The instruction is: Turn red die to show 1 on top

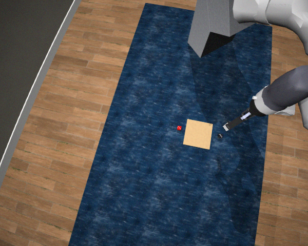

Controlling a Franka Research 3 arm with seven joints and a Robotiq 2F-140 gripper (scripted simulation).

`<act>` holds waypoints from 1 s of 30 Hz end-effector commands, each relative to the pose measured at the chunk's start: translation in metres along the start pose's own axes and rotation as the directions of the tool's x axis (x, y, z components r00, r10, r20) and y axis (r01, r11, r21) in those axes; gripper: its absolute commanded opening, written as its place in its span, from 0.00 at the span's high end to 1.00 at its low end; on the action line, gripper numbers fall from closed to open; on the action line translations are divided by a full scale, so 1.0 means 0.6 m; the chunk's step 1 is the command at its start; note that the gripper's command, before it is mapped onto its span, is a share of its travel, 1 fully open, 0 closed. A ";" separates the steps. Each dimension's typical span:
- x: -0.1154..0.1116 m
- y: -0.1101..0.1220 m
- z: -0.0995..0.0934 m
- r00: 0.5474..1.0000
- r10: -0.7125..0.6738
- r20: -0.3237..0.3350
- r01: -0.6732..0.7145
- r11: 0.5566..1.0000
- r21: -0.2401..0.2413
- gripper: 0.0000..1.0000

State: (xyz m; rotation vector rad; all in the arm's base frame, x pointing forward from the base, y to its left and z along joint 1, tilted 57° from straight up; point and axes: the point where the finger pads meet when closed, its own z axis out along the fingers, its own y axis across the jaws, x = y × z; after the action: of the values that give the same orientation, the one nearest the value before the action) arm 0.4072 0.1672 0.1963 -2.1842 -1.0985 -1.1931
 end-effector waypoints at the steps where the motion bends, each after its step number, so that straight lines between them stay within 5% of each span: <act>1: -0.004 0.000 0.001 1.000 0.017 0.007 -0.017 1.000 0.006 0.00; 8: -0.049 0.039 0.017 0.984 0.161 0.075 -0.164 0.986 0.022 0.00; 17: -0.118 0.135 0.035 0.907 0.398 0.134 -0.406 0.913 0.034 0.00; 25: -0.183 0.291 0.030 0.804 0.591 0.064 -0.593 0.805 0.019 0.00; 30: -0.209 0.351 0.020 0.767 0.641 0.014 -0.641 0.767 0.006 0.00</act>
State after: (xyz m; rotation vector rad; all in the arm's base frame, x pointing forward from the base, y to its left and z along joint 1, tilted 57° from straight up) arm 0.5326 -0.0026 0.0871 -2.3061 -0.3664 -0.8537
